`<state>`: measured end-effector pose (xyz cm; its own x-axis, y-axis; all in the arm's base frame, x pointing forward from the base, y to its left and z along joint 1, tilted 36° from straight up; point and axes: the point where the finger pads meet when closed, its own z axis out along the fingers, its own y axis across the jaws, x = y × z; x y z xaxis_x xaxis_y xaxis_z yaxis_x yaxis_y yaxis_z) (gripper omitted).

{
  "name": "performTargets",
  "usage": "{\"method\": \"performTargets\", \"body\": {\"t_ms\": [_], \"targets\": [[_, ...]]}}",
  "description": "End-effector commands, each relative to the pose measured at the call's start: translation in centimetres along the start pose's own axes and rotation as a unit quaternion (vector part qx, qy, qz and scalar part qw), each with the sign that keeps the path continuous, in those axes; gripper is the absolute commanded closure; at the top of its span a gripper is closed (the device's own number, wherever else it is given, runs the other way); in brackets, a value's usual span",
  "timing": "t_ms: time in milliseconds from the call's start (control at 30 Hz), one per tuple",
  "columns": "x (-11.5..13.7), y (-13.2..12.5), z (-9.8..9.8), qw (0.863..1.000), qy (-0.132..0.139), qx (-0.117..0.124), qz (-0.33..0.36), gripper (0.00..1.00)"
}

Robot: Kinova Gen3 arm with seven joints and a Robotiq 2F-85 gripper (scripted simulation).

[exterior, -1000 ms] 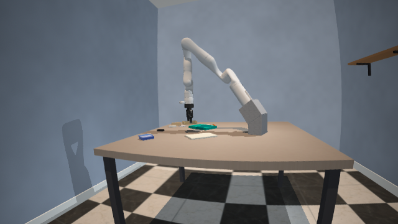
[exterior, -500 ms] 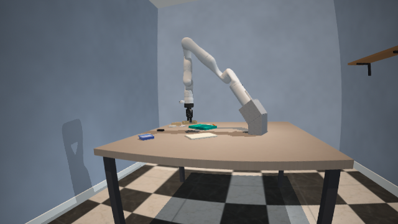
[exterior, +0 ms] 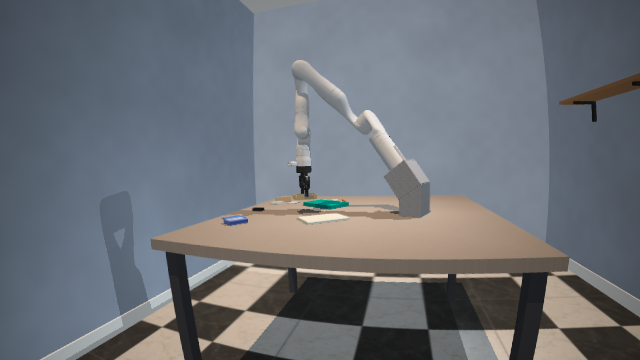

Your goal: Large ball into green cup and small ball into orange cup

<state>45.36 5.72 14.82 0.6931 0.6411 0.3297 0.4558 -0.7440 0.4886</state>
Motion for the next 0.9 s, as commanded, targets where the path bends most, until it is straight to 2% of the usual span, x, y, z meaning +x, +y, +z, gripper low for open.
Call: {"method": "performTargets", "body": {"t_ms": [0,333,400,667,700,867], "targets": [[0.03,-0.01,-0.03,1.000,0.000,0.000,0.000,0.28],[0.03,-0.01,-0.03,1.000,0.000,0.000,0.000,0.28],[0.12,-0.01,-0.03,1.000,-0.021,0.000,0.000,0.28],[0.11,-0.01,-0.03,1.000,-0.020,0.000,0.000,0.28],[0.06,-0.01,-0.03,1.000,-0.007,0.000,0.000,0.28],[0.03,-0.01,-0.03,1.000,0.000,0.000,0.000,0.28]]}}
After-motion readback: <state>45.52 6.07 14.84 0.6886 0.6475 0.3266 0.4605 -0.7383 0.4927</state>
